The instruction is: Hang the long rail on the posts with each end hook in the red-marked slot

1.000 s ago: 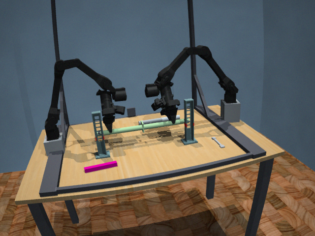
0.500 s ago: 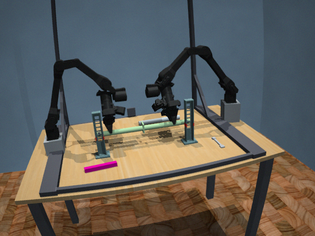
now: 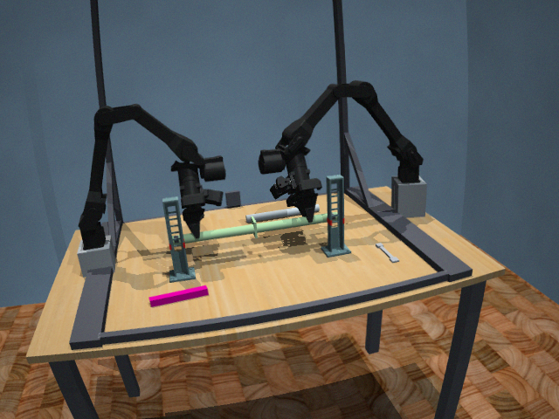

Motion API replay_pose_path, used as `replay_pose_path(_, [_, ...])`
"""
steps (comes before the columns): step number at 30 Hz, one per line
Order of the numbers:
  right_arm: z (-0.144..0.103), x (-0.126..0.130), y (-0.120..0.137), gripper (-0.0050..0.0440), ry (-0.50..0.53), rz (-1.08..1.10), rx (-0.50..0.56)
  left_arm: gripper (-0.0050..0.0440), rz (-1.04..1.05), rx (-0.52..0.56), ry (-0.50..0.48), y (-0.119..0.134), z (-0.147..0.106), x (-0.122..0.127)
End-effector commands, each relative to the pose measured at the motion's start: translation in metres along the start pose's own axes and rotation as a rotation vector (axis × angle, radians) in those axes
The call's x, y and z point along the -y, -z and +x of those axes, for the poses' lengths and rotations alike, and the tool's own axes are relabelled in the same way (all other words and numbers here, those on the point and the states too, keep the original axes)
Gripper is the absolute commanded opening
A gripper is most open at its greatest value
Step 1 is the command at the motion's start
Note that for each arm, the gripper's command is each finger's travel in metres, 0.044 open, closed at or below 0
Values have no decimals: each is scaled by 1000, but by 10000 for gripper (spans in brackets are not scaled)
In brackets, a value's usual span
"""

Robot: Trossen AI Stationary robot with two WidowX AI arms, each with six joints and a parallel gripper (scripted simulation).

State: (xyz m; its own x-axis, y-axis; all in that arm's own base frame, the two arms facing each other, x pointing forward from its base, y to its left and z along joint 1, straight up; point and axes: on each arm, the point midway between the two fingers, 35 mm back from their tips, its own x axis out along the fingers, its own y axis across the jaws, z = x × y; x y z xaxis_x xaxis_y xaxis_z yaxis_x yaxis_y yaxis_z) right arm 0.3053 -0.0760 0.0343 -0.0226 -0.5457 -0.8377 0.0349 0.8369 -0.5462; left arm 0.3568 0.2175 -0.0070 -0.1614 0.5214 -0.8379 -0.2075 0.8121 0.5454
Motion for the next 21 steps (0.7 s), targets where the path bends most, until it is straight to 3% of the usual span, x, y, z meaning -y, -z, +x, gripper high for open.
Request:
replay_pose_path(1, [-8,7,-2,-50,5,16,30,-50,-30,45,-10,-6,-17,-14])
replay_pose_path(21, [-1,19,-2,-50,7,16,30,-50,-30,45,-11,-6,-9,-26])
